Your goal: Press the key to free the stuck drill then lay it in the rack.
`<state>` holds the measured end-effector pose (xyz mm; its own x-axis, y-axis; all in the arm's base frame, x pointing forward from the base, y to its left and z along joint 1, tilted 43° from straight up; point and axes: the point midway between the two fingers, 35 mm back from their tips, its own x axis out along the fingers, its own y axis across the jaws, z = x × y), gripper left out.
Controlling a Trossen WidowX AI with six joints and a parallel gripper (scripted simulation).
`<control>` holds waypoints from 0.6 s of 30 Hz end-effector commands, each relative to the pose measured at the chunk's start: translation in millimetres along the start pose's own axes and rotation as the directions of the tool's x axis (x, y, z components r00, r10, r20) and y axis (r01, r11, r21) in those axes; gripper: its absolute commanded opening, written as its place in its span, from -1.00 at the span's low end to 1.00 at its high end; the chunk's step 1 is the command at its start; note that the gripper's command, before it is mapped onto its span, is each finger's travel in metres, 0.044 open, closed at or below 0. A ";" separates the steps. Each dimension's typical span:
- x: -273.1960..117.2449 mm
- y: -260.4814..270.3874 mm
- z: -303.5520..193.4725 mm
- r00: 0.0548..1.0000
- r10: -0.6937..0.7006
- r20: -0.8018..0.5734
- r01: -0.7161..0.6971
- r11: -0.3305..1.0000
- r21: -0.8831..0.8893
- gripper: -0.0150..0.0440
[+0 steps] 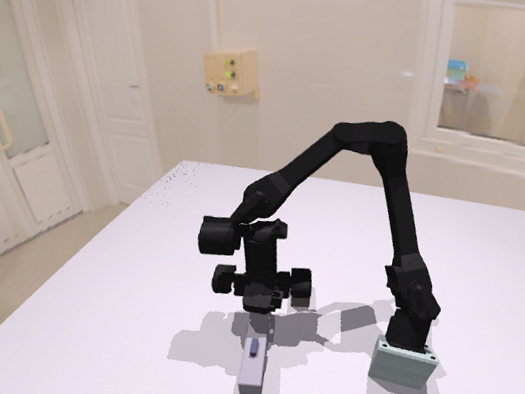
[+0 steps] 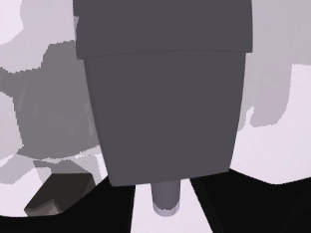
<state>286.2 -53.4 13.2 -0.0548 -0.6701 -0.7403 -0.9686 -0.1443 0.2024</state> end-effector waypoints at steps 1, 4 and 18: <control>-0.3 0.1 -0.2 1.000 0.000 0.000 0.000 1.000 0.001 -0.25; -0.3 0.1 -0.2 1.000 0.000 0.000 0.000 1.000 0.001 -0.45; 0.6 0.1 -10.3 1.000 0.001 -0.004 -0.001 1.000 -0.004 -0.49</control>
<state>287.1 -58.7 16.4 -0.0582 -0.6711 -0.7391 -0.9678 -0.1438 0.2068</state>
